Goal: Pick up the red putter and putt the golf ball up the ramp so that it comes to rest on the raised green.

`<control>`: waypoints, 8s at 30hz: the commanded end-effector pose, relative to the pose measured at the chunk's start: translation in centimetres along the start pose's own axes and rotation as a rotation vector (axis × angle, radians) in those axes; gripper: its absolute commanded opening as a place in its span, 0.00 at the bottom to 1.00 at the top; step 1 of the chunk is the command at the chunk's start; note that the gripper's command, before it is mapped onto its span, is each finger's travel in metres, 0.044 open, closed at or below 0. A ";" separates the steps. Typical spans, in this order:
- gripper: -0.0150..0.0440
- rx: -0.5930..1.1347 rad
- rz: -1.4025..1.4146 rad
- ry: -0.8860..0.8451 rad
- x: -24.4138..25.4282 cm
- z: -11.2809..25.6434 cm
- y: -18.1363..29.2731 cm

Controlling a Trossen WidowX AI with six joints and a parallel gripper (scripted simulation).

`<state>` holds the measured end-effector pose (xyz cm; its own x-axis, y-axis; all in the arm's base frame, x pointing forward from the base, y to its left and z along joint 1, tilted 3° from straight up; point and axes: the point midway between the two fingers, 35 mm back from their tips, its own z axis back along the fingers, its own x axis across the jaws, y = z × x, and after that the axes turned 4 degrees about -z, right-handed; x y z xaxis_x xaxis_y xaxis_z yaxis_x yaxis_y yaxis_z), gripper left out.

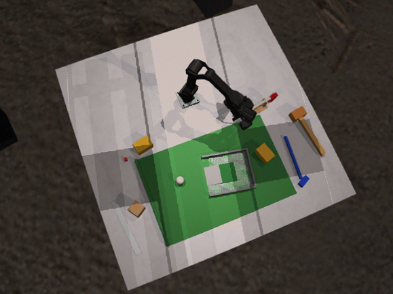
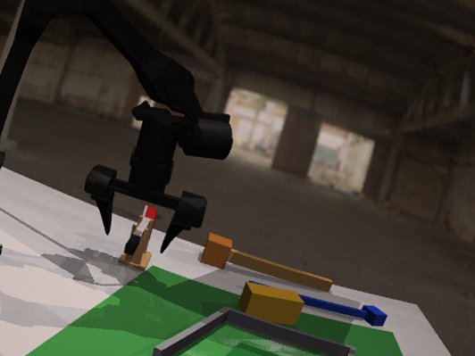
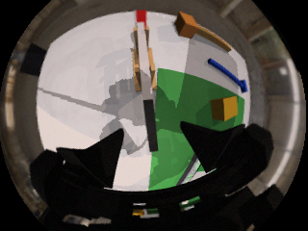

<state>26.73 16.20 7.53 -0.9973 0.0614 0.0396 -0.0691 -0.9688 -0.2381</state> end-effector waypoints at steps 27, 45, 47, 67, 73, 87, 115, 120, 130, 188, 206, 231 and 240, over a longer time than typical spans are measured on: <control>0.78 0.003 -0.001 -0.006 0.1 -3.1 0.9; 0.25 0.003 -0.001 -0.006 0.0 -2.9 0.8; 0.25 0.003 -0.001 -0.006 0.0 -2.4 0.6; 0.25 0.003 -0.001 -0.006 0.2 6.5 -1.7; 0.25 0.019 -0.085 0.014 -1.0 6.4 0.2; 0.25 0.029 -0.442 0.074 -3.7 8.7 7.0; 0.25 0.101 -1.107 0.192 -3.7 13.9 22.6; 0.25 0.114 -1.226 0.210 -2.8 14.7 25.3; 0.25 0.140 -1.465 0.242 -0.1 16.4 30.3; 0.25 0.191 -1.930 0.287 7.6 12.8 40.2; 0.25 0.192 -1.934 0.285 8.0 13.0 41.4; 0.25 0.183 -1.931 0.281 4.4 9.7 31.0; 0.25 0.183 -1.931 0.281 4.3 10.5 30.1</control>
<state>20.47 -15.44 9.89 0.4157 0.9080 -0.0523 -0.9084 0.4173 0.0248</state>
